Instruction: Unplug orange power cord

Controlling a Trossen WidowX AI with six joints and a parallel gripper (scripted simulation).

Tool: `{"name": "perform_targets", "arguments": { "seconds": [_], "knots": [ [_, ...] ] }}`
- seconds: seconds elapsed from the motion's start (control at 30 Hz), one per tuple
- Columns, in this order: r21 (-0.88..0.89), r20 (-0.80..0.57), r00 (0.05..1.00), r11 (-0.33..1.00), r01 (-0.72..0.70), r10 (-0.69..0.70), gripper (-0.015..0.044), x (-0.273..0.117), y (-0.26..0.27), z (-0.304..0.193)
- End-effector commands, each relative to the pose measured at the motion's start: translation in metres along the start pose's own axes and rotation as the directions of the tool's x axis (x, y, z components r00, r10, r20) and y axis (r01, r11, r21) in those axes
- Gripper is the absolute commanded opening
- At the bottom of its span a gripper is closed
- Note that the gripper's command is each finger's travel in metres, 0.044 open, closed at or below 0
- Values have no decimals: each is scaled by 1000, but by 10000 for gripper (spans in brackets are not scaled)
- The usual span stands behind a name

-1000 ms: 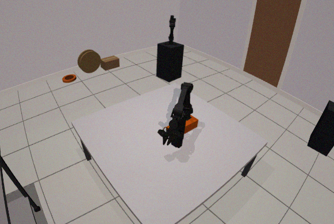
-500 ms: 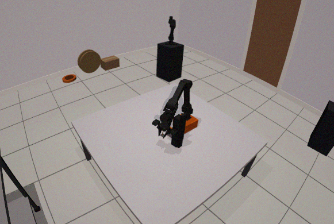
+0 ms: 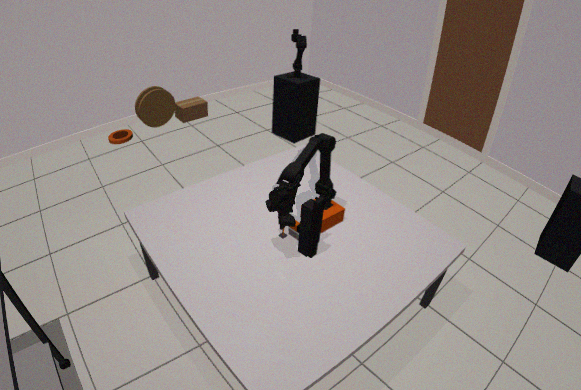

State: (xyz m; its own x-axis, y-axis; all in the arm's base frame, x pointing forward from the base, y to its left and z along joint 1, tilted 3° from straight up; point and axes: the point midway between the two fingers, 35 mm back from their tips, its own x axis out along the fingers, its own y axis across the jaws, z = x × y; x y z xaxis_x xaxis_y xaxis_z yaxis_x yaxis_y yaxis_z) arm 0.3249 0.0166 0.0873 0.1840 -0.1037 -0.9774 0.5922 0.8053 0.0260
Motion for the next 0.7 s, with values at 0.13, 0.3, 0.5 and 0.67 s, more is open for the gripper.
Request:
{"name": "perform_targets", "arguments": {
  "seconds": [0.13, 0.3, 0.5, 0.67],
  "knots": [
    [775, -186, 981, 604, 186, -63, 160, -4, -70, -34],
    [775, -186, 981, 604, 186, -63, 160, -4, -70, -34],
    [775, -186, 981, 604, 186, -63, 160, -4, -70, -34],
    [775, -186, 981, 604, 186, -63, 160, -3, -69, -33]
  ]
}}
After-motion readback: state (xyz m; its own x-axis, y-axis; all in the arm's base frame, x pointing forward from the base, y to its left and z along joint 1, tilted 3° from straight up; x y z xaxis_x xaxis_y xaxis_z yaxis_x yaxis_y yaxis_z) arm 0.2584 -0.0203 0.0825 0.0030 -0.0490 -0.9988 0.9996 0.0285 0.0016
